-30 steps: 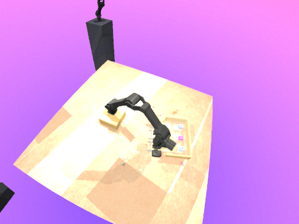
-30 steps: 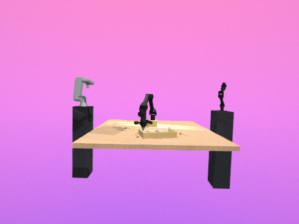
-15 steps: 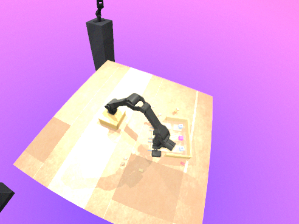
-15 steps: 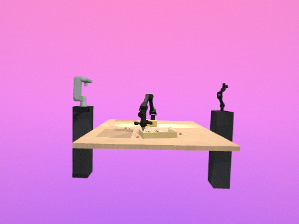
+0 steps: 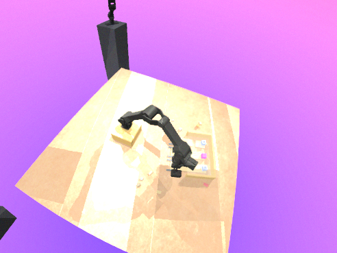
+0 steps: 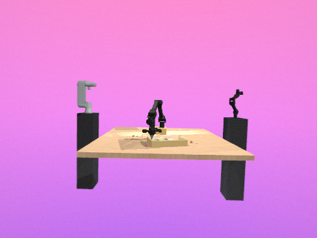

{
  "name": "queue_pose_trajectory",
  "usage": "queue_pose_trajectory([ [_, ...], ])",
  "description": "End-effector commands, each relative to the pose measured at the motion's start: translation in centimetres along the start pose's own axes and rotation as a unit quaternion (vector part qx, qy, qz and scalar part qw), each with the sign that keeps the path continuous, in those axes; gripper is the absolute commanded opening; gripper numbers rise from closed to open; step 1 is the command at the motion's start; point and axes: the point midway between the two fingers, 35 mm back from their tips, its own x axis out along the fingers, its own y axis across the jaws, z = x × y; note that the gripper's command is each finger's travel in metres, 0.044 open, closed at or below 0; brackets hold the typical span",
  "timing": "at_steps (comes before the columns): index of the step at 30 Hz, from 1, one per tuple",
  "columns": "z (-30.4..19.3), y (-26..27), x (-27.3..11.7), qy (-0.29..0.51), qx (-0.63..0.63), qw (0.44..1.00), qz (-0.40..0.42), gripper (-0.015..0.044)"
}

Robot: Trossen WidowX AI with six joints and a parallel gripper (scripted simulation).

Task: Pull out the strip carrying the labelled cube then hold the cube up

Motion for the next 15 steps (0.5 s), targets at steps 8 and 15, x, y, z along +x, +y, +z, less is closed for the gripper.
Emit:
queue_pose_trajectory([
  [8,0.06,0.02,0.16,-0.002,0.000,1.000,0.001,0.0000],
  [15,0.06,0.02,0.23,-0.002,0.000,1.000,0.001,0.0000],
])
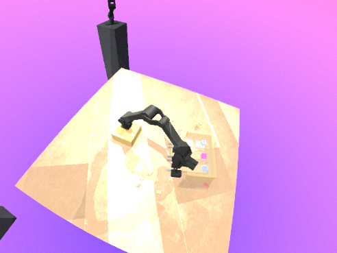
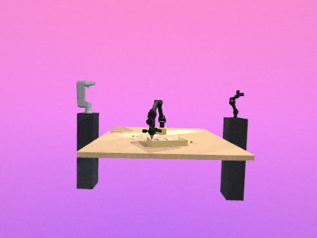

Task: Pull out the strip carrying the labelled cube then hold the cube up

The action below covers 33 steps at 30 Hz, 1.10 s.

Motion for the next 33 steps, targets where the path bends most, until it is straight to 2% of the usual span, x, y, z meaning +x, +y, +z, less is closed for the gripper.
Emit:
queue_pose_trajectory([
  [1,0.1,0.0,0.1,-0.002,0.000,1.000,0.000,0.0000],
  [18,0.1,0.0,0.3,-0.002,0.000,1.000,0.000,0.0000],
  [33,-2.1,0.0,0.4,-0.001,0.000,1.000,0.000,0.0000],
])
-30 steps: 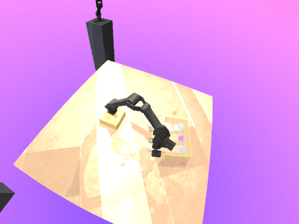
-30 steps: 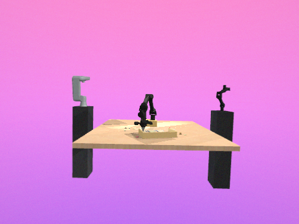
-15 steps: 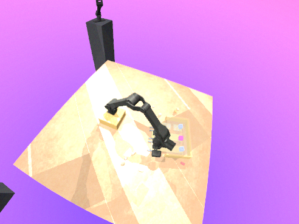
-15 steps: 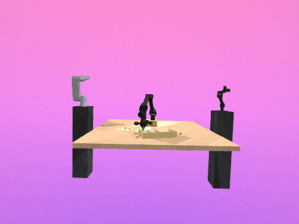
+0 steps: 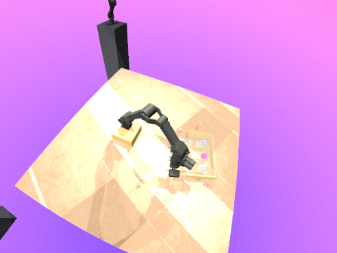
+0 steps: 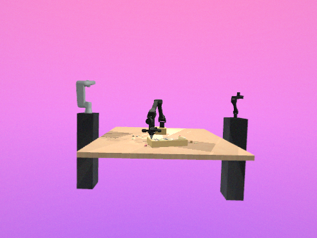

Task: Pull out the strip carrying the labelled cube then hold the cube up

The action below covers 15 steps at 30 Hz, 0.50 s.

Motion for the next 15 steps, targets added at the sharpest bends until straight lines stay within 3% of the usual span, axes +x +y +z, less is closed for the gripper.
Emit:
queue_pose_trajectory([
  [1,-1.2,0.1,0.4,0.007,0.000,1.000,0.003,0.0000],
  [15,-3.3,0.1,0.5,0.008,0.000,1.000,0.003,0.0000],
])
